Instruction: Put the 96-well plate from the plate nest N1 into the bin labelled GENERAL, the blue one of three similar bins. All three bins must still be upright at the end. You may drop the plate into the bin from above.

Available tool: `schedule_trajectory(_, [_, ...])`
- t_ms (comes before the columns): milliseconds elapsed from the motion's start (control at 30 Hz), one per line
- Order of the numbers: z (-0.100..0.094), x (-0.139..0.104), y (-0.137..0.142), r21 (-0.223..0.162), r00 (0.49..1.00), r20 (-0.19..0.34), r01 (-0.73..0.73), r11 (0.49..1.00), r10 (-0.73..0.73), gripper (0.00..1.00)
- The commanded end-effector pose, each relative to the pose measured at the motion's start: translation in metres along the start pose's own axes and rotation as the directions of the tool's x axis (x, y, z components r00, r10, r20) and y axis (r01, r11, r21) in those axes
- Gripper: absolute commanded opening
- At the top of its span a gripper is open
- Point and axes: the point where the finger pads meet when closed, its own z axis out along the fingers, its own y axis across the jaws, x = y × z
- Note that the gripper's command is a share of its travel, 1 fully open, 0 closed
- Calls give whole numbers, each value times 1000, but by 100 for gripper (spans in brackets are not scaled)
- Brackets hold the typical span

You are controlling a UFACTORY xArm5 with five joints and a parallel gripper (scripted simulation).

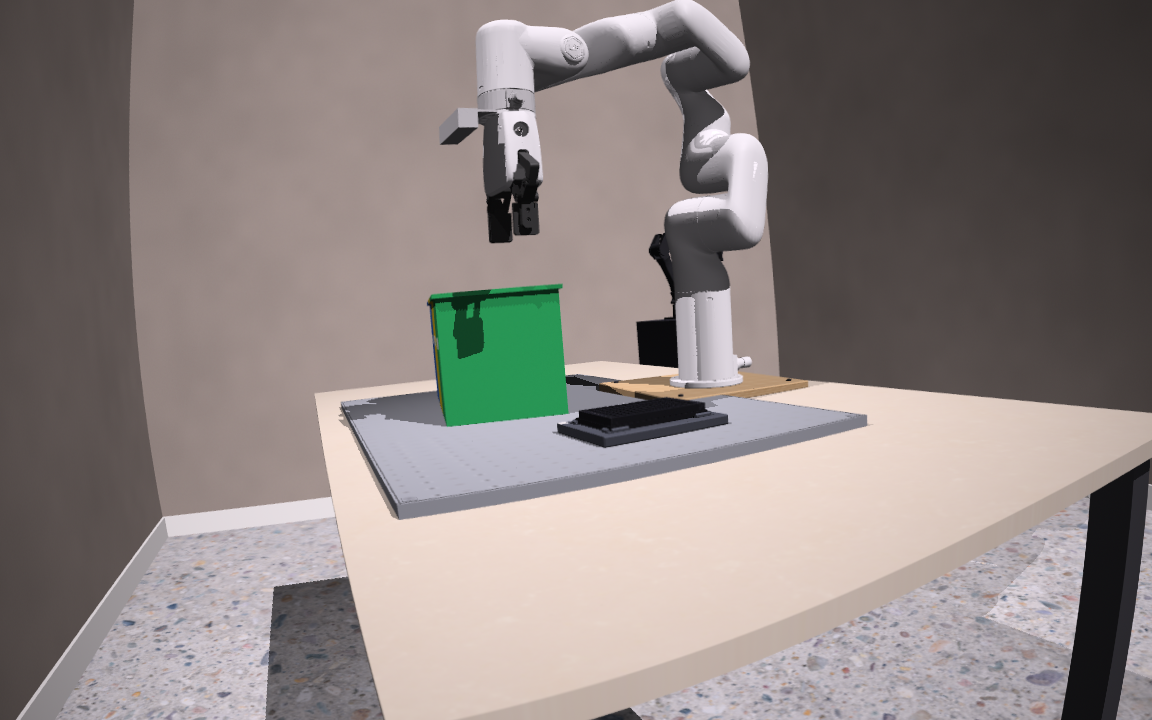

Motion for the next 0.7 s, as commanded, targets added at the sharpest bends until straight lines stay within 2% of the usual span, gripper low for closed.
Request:
schedule_trajectory(0, [-2, -12, -21, 2, 1000, -7, -2, 1000, 2, 100])
schedule_trajectory(667, [-4, -62, -97, 7, 1000, -12, -2, 1000, 2, 100])
